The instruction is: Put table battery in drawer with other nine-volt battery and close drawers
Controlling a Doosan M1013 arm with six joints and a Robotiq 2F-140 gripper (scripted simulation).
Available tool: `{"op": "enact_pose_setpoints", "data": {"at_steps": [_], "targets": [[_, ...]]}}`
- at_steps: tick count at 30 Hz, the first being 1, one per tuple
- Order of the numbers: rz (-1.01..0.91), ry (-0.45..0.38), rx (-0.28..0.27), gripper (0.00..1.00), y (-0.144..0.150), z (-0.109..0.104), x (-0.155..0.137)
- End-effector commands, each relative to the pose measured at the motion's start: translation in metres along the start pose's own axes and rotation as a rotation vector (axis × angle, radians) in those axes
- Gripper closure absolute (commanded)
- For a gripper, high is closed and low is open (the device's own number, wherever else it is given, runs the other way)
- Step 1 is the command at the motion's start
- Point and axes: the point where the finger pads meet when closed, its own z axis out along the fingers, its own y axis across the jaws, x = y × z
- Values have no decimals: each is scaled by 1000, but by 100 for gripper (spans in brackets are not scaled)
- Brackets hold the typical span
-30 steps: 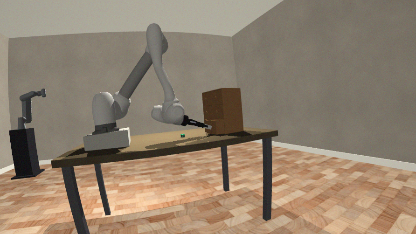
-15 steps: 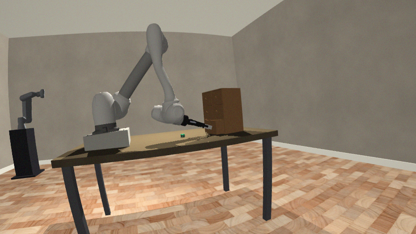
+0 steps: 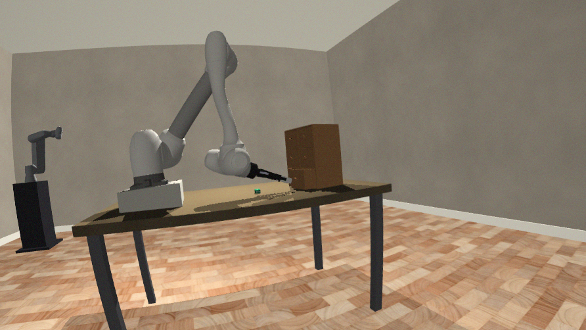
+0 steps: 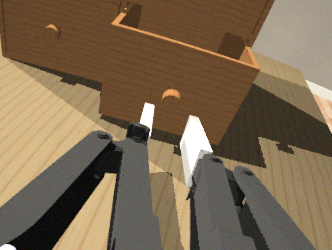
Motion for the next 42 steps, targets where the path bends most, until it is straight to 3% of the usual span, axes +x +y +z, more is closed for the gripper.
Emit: {"op": "enact_pose_setpoints", "data": {"at_steps": [1, 11, 17, 21, 34, 42], "targets": [[0, 0, 0, 80, 0, -8, -3], [0, 0, 0, 80, 0, -25, 12], [0, 0, 0, 80, 0, -69, 53], [0, 0, 0, 80, 0, -87, 69], [0, -15, 1, 80, 0, -91, 72], [0, -108, 1, 80, 0, -101, 76]]}}
